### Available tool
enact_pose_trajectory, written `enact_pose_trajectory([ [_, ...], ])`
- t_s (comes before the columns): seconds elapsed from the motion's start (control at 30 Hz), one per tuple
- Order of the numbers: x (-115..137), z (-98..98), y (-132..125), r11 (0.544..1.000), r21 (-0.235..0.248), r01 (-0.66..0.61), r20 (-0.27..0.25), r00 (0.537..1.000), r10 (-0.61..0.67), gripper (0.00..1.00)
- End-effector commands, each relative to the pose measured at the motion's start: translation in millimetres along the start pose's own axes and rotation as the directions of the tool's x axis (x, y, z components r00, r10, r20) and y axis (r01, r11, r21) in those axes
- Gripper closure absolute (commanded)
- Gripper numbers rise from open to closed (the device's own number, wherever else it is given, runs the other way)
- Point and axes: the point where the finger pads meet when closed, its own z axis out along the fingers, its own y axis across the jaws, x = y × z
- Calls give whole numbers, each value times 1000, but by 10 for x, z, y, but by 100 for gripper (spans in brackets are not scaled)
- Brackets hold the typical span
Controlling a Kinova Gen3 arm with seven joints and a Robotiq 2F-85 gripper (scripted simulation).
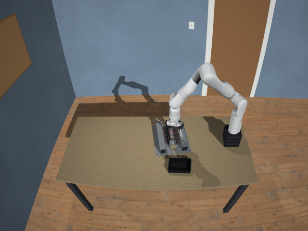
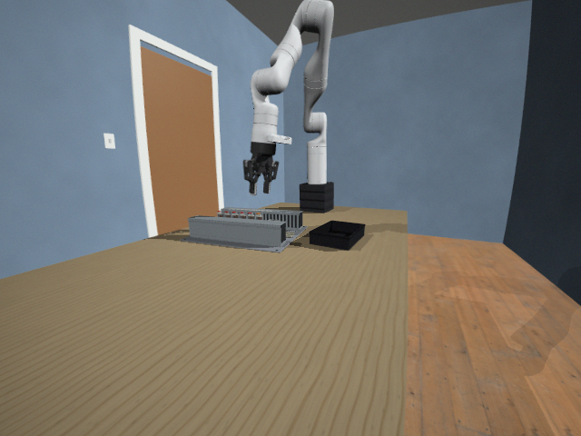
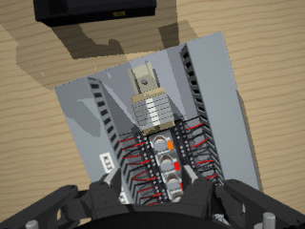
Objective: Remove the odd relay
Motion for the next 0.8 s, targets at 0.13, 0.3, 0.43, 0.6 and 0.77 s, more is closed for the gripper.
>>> enact_pose_trajectory([
  [0.13, -198, 36, 98, 1000, 6, 27, -22, 999, -27, 39],
  [0.3, -298, 57, 154, 998, 8, 64, -39, 997, -63, 39],
  [0.43, -339, 64, 176, 997, 8, 78, -45, 996, -77, 39],
  [0.6, -441, 80, 229, 994, 6, 112, -62, 992, -112, 39],
  [0.77, -541, 93, 278, 990, 2, 144, -77, 987, -144, 39],
])
